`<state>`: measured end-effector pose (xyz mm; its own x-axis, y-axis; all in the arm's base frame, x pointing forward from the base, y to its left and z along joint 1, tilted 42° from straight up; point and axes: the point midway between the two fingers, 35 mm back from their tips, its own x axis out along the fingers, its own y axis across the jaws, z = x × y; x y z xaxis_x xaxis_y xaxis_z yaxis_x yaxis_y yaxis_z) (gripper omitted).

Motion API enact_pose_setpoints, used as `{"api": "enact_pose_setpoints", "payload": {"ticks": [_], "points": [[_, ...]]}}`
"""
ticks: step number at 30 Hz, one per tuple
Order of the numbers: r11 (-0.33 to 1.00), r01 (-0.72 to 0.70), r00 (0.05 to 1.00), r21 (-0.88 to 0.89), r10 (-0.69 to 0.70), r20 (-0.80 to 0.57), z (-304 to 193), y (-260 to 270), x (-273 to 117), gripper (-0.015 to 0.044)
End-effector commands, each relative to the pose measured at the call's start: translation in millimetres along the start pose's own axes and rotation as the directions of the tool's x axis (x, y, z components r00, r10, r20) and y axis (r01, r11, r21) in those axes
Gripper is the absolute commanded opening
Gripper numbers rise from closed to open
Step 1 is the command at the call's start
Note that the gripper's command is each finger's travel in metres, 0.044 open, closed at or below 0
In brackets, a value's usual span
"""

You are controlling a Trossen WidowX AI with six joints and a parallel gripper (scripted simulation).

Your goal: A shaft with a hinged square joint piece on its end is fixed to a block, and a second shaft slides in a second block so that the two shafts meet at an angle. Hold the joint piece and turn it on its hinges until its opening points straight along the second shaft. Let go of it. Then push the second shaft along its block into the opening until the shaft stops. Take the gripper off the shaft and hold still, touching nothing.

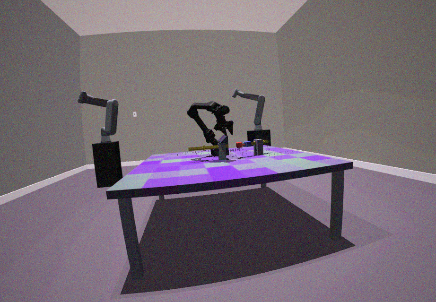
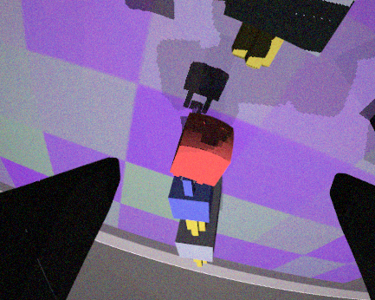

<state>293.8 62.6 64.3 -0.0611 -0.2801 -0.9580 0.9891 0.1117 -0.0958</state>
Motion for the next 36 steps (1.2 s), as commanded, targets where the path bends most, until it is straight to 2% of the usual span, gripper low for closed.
{"api": "enact_pose_setpoints", "payload": {"ticks": [1, 7, 16, 26, 36], "points": [[0.992, -0.022, 0.999, 0.126, 0.027, -0.037, 6.7, -3.3, 0.9, 0.0440], [0.957, -0.039, 0.995, 0.288, 0.063, -0.076, 16.4, -8.0, 3.1, 0.0440], [0.957, -0.040, 0.995, 0.288, 0.065, -0.075, 17.4, -8.1, 2.9, 0.0440], [0.998, -0.056, 0.998, 0.008, 0.056, 0.024, 58.0, -10.0, -12.8, 0.0440], [0.957, 0.006, 0.991, -0.291, 0.033, 0.129, 101.8, -17.8, -31.1, 0.0440]]}}
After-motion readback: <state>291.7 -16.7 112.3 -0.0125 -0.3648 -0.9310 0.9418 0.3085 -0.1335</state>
